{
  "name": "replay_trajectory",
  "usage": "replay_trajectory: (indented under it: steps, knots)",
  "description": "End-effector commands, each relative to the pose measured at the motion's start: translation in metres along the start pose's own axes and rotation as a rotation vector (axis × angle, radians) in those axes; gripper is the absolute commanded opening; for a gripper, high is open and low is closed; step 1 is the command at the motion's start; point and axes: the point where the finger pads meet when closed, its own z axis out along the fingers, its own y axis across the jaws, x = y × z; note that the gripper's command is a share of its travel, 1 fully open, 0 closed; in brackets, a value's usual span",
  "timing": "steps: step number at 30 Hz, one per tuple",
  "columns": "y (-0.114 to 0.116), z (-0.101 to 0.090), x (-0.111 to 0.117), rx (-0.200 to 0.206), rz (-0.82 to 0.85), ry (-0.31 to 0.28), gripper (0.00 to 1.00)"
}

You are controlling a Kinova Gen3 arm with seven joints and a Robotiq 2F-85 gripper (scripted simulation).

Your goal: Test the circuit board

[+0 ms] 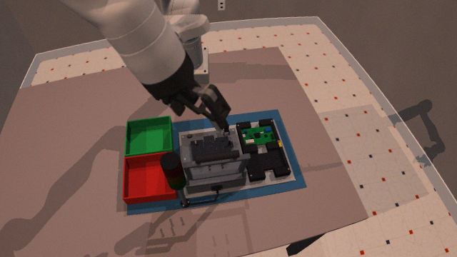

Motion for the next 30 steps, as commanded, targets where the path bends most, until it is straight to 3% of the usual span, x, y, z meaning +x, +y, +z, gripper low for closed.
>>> replay_trajectory:
  steps: [1, 30]
  knots:
    - [0.001, -0.002, 0.001, -0.001, -0.004, -0.004, 1.0]
    - [0.016, 0.005, 0.036, 0.008, 0.099, -0.018, 1.0]
